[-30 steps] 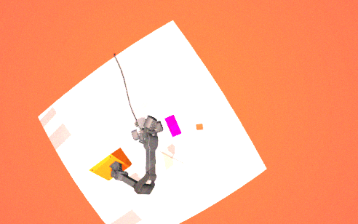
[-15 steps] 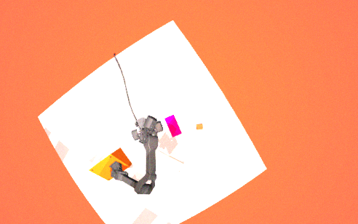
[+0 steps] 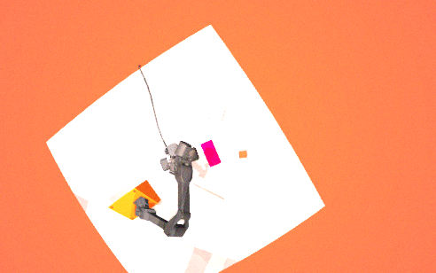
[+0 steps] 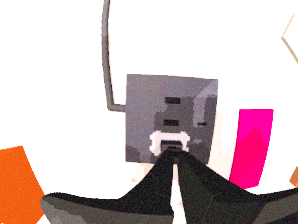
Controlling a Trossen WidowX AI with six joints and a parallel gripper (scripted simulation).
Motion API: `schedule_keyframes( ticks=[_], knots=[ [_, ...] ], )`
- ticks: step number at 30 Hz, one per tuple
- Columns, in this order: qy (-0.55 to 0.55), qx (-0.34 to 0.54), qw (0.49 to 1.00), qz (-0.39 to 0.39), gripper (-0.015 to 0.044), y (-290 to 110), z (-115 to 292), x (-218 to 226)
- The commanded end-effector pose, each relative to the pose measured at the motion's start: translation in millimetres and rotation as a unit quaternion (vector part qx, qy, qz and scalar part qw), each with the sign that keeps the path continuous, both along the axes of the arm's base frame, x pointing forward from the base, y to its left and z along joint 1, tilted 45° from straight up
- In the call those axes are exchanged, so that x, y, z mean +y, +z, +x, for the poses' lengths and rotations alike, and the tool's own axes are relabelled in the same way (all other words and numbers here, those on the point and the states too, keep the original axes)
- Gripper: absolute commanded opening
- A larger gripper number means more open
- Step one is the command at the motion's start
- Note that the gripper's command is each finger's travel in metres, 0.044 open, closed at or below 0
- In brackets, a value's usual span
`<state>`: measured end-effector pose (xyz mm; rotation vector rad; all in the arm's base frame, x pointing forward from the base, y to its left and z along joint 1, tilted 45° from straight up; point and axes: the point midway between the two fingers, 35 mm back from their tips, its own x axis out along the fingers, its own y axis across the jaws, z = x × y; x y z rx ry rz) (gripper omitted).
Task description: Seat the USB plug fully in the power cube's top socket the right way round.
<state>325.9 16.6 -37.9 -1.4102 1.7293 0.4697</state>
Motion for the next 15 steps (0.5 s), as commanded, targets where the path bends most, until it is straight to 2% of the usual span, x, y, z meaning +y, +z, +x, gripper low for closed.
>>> schedule_keyframes(
  ticks=[1,15],
  knots=[
    [0.001,0.001,1.0,-0.001,0.0,-0.8,-0.3,-1.0],
    [0.001,0.001,1.0,-0.001,0.0,-2.0,-0.4,-2.2]
  ],
)
